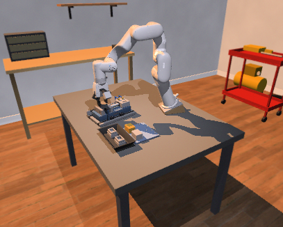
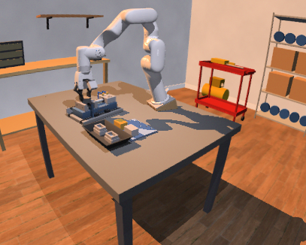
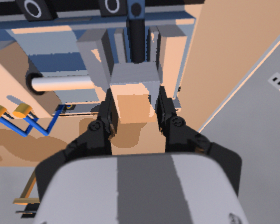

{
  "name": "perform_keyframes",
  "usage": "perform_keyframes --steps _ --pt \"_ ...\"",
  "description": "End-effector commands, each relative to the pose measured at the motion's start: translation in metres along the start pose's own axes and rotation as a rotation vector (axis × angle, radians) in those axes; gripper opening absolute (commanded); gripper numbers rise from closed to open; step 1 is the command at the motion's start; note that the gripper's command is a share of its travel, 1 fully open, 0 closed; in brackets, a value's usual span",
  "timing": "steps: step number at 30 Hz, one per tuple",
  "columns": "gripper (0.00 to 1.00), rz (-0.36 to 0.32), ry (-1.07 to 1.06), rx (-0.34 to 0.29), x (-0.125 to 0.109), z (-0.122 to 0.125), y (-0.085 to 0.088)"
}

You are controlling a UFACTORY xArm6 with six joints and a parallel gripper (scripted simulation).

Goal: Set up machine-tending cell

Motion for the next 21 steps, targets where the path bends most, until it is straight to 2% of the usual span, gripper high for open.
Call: perform_keyframes --steps 1,21 --pt "0.0 -0.001 0.0 -0.004 -0.0001 0.0011 0.0015" --pt "0.0 -0.001 0.0 -0.004 0.0027 0.0014 0.0015"
Point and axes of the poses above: the point where the finger pads meet when closed, its own y axis back along the fingers, its own z axis across the jaws, x = y × z, the point moved 8 cm from there along y, back along the fingers, and after that the axes turned 15 degrees about -y, right-handed, at the moved point
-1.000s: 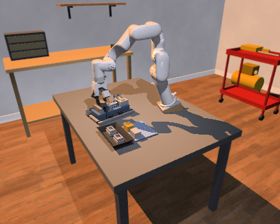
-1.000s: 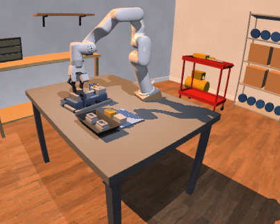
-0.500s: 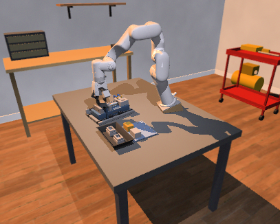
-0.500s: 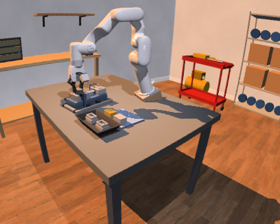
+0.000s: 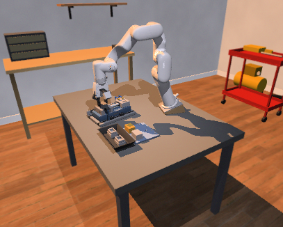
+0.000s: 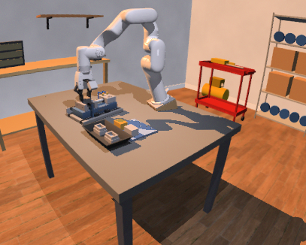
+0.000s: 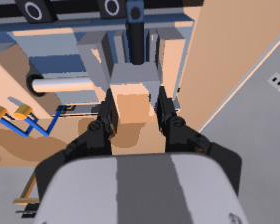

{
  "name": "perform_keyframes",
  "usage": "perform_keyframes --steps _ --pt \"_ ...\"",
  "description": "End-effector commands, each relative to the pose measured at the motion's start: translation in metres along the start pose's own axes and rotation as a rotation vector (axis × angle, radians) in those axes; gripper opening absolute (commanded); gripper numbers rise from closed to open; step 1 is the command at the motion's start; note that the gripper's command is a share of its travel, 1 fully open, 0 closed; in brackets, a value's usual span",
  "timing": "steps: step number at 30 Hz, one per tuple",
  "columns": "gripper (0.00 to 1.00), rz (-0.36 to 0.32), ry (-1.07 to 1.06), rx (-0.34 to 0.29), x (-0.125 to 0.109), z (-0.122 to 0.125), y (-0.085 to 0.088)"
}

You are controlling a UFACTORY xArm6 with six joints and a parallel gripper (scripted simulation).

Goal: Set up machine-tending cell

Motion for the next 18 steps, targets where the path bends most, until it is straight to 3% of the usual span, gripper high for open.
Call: perform_keyframes --steps 1,18 --pt "0.0 -0.001 0.0 -0.004 0.0008 0.0012 0.0015" --pt "0.0 -0.001 0.0 -0.004 0.0035 0.0015 0.0015"
Point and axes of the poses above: the point where the finger pads meet when closed, its own y axis back along the fingers, its own z axis across the jaws, x = y × z, the point moved 8 cm from there along y, back along the fingers, and after that the axes turned 15 degrees about -y, right-handed, at the moved point
